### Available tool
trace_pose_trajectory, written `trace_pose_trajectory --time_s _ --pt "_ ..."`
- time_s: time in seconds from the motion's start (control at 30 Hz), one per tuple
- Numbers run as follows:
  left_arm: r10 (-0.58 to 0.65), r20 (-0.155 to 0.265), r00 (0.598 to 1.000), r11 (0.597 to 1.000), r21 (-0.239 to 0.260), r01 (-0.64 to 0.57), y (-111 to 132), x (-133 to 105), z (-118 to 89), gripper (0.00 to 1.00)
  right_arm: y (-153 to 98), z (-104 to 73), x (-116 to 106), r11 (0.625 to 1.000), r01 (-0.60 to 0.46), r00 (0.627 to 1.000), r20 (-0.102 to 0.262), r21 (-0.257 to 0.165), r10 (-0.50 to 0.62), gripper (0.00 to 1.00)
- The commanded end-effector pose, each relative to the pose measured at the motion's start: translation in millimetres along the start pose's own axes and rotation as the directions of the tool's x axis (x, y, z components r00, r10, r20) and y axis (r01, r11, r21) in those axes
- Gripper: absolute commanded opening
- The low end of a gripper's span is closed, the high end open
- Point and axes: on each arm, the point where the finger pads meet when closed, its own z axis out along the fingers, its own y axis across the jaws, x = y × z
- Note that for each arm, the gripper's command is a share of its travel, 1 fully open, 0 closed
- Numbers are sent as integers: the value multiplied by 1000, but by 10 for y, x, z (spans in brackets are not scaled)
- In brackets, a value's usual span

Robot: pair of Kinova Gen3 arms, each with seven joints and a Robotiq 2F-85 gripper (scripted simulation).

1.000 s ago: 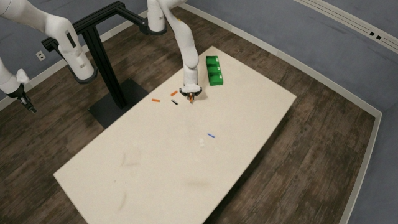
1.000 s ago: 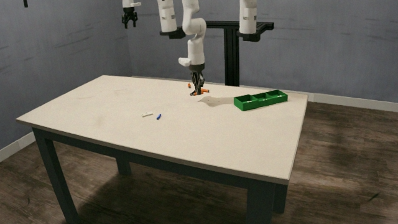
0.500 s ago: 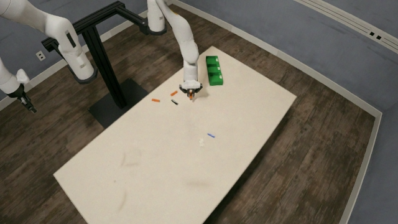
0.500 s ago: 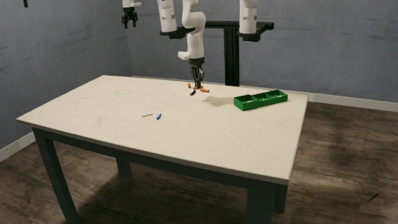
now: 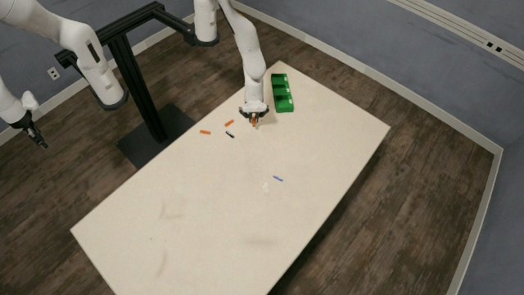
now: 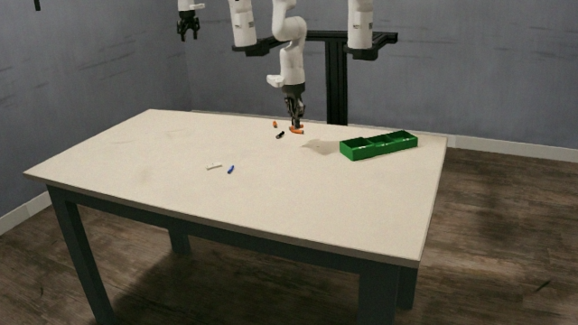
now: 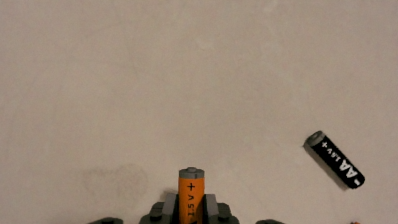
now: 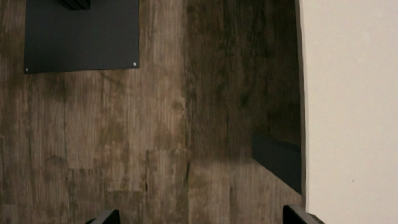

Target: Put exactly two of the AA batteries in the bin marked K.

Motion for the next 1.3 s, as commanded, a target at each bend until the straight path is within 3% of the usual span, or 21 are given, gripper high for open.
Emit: trace_pose_trajectory --time_s 0.0,1.27 --pt "1 -15 1000 1000 3 -1 -114 -208 -4 179 0 -3 -3 1000 0 1000 1 0 0 1000" --pt "1 -14 1000 1000 4 -1 -1021 -2039 20 179 0 -3 -3 1000 0 1000 1 0 0 1000"
